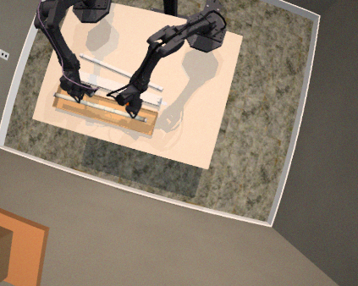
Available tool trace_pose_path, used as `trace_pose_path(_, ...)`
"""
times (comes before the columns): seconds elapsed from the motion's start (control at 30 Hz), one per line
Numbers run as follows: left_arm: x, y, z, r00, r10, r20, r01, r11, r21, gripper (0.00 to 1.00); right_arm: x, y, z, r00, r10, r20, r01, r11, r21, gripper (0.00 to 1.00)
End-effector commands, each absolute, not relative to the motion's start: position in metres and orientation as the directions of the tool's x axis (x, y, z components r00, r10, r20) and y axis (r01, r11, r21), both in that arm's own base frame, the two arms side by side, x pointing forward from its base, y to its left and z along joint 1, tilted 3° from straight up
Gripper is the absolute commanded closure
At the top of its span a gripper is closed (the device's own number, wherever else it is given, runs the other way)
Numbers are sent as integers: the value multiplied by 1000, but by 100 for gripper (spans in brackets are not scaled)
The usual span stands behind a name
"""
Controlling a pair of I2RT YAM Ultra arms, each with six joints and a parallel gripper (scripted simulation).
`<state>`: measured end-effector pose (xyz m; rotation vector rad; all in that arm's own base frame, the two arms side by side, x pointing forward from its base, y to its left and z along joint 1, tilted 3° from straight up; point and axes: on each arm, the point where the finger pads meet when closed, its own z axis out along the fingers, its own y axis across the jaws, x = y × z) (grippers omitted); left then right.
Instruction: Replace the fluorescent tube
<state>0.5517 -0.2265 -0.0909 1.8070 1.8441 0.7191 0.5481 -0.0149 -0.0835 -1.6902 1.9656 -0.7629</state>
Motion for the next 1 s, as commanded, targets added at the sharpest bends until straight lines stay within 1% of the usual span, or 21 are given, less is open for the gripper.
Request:
trace_pose_path(0.0, 565, -243, -67, -24, 1000, -13, 722, 26, 692, 89, 570, -1, -49, -130, -992, 3, -697, 89, -711, 89)
trace_pose_path(0.2, 550, -236, -88, -22, 1000, 12, 752, 9, 659, 89, 571, -1, -48, -128, -992, 3, -691, 87, -718, 89)
trace_pose_path(0.37, 563, -242, -73, -24, 1000, -9, 727, 24, 686, 89, 573, 0, -46, -128, -992, 1, -685, 88, -723, 89)
trace_pose_path(0.4, 559, -234, -82, -33, 999, 9, 745, 18, 666, 89, 565, -5, -57, -132, -991, 10, -716, 88, -693, 89)
trace_pose_path(0.47, 560, -226, -89, -42, 999, 16, 756, 21, 654, 89, 568, -1, -52, -121, -993, 11, -708, 79, -702, 89)
trace_pose_path(0.57, 567, -236, -62, -28, 1000, -3, 728, 23, 686, 89, 574, -4, -47, -139, -990, -6, -687, 101, -720, 89)
trace_pose_path(0.67, 566, -233, -68, -29, 1000, 5, 735, 18, 678, 89, 570, -6, -60, -143, -990, -4, -701, 105, -705, 89)
trace_pose_path(0.73, 562, -248, -60, -14, 1000, -6, 726, 14, 687, 89, 573, -13, -49, -157, -988, -5, -686, 112, -719, 89)
trace_pose_path(0.8, 560, -246, -73, -8, 1000, 5, 738, 3, 675, 89, 570, -9, -65, -149, -989, -2, -705, 108, -701, 89)
trace_pose_path(0.87, 557, -245, -86, -8, 1000, 14, 748, -3, 663, 89, 571, -10, -55, -151, -989, -5, -694, 109, -711, 89)
trace_pose_path(0.97, 563, -240, -77, -20, 1000, 4, 732, 12, 681, 89, 569, -11, -64, -153, -988, -3, -702, 111, -704, 89)
